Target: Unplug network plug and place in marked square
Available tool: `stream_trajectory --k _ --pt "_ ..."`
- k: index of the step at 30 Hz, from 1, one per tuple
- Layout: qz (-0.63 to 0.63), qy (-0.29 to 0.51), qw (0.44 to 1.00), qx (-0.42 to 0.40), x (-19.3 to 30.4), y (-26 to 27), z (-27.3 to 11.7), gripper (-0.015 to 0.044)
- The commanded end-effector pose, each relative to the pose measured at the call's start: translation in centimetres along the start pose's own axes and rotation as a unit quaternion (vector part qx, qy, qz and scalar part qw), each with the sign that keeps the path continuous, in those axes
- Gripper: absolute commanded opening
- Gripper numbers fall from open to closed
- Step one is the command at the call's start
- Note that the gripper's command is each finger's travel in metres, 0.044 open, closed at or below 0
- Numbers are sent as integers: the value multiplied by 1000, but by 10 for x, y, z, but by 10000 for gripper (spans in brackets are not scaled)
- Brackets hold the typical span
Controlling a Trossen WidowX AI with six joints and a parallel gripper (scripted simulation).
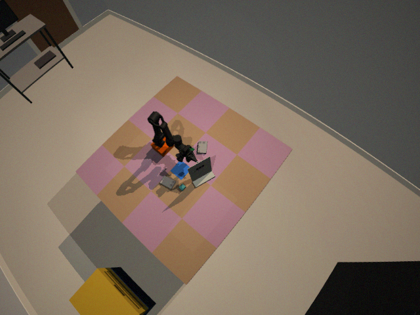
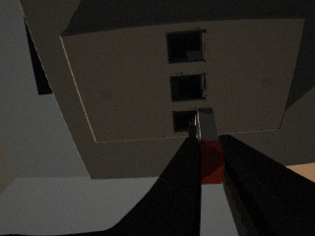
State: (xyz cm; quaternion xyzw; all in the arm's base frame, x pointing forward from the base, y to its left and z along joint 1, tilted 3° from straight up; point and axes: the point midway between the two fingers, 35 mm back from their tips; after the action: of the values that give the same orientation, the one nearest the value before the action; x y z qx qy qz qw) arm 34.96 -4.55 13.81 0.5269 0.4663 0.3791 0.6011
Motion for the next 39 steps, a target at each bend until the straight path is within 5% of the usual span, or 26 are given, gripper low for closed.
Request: stream_trajectory --k 1,39 --pt "-1 -3 1000 -1 0 1 -4 0" --pt "0 -3 1000 0 11 3 -27 0"
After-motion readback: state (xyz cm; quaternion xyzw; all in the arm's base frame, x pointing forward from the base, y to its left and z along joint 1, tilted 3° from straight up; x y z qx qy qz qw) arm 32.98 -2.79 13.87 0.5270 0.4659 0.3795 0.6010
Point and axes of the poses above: the point midway between the two fingers, 35 mm back from their tips, its own z axis out along the fingers, its own y axis across the jaws, x = y × z, and after that the axes turned 13 degrees about -z, right-handed
